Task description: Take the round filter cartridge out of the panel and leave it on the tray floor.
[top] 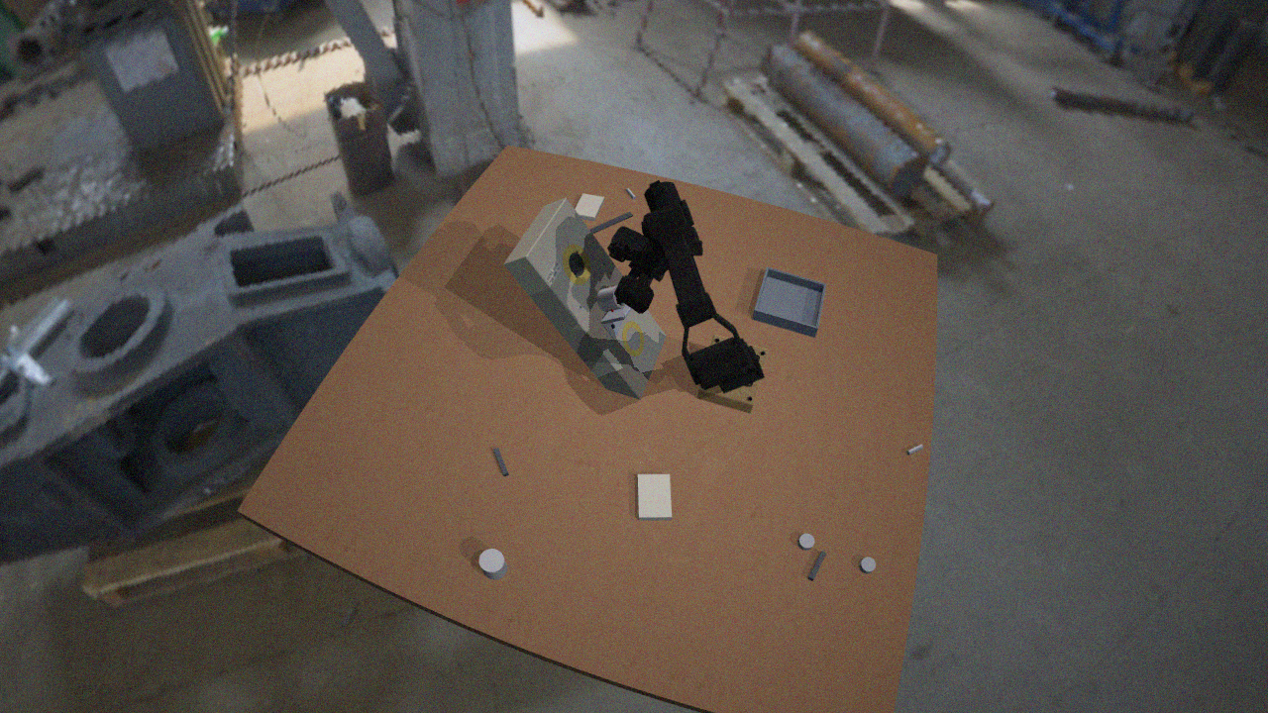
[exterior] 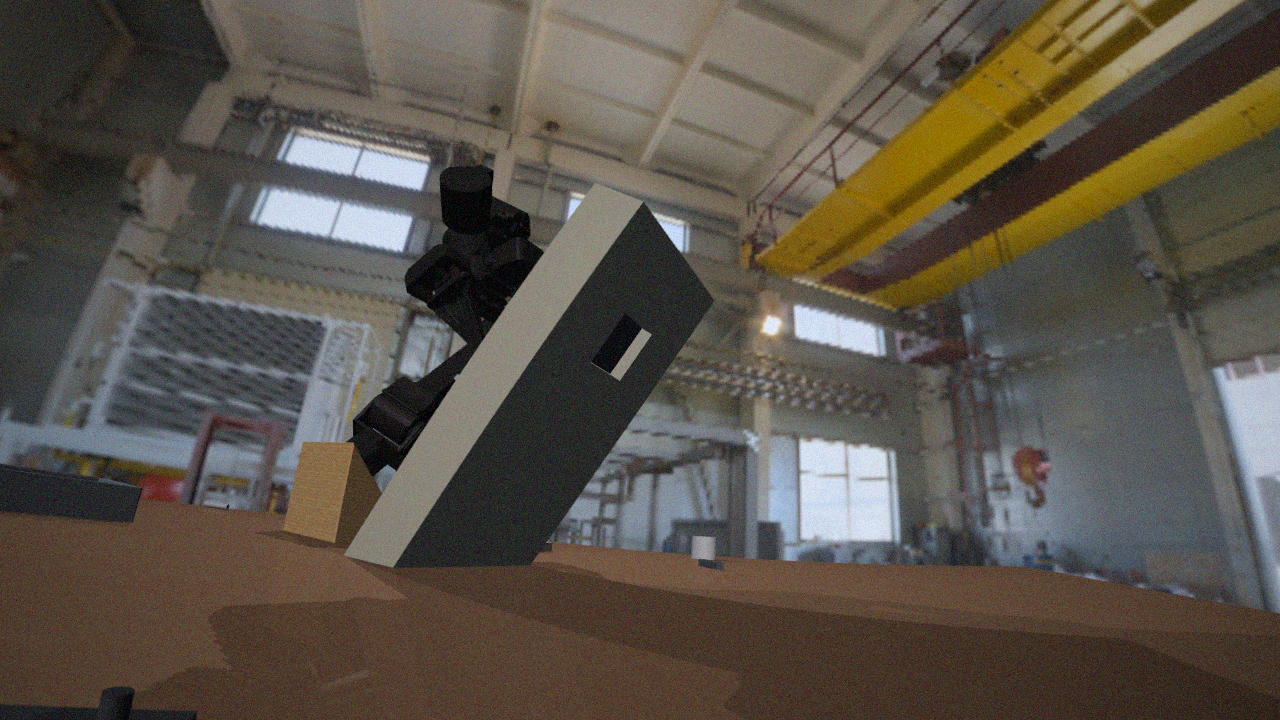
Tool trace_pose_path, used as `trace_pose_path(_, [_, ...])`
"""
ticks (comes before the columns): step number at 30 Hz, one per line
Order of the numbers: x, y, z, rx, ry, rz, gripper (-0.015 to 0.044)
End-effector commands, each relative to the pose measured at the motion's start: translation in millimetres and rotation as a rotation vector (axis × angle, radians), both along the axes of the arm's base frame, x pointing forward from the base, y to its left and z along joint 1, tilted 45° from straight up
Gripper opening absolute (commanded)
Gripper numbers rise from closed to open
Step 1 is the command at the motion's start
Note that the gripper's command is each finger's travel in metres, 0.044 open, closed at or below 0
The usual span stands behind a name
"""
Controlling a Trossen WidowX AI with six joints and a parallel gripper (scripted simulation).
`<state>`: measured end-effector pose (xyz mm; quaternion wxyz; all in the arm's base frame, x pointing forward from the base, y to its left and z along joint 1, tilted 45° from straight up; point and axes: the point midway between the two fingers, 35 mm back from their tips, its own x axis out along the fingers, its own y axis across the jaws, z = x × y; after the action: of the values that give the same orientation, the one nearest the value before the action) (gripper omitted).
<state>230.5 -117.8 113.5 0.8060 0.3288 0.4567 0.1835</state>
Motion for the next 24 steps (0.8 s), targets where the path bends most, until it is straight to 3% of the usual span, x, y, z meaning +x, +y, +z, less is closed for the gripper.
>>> trace_pose_path(1, [3, 4, -6, 0.0, 0.01, -0.003, 0.0305])
trace_pose_path(23, [20, 25, -25, 0.003, 0.006, -0.002, 0.0305])
trace_pose_path(24, [17, 22, -23, -0.004, 0.01, 0.003, 0.0278])
